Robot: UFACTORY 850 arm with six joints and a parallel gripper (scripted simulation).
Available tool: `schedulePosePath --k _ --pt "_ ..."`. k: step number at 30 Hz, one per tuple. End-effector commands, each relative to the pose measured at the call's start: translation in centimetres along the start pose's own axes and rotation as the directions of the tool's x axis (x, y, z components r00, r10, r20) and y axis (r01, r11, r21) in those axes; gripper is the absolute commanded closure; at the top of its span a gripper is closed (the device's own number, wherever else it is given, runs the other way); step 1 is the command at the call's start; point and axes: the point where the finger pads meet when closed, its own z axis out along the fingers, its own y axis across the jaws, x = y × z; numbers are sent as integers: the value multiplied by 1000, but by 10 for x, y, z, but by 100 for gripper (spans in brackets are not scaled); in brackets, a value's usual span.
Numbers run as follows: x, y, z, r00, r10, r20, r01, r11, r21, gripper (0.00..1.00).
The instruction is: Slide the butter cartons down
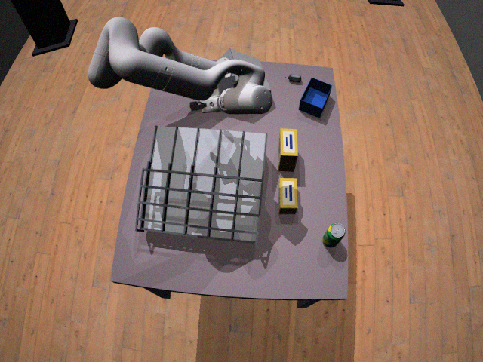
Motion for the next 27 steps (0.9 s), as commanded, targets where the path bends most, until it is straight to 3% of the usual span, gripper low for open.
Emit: schedulePosePath --k 1,17,18,27 --pt "0 0 -1 1000 0 1 0 1000 -1 0" --pt "0 0 -1 1000 0 1 0 1000 -1 0" --pt "21 -11 -20 1000 0 1 0 1000 -1 0" --pt "21 -11 -20 1000 0 1 0 1000 -1 0"
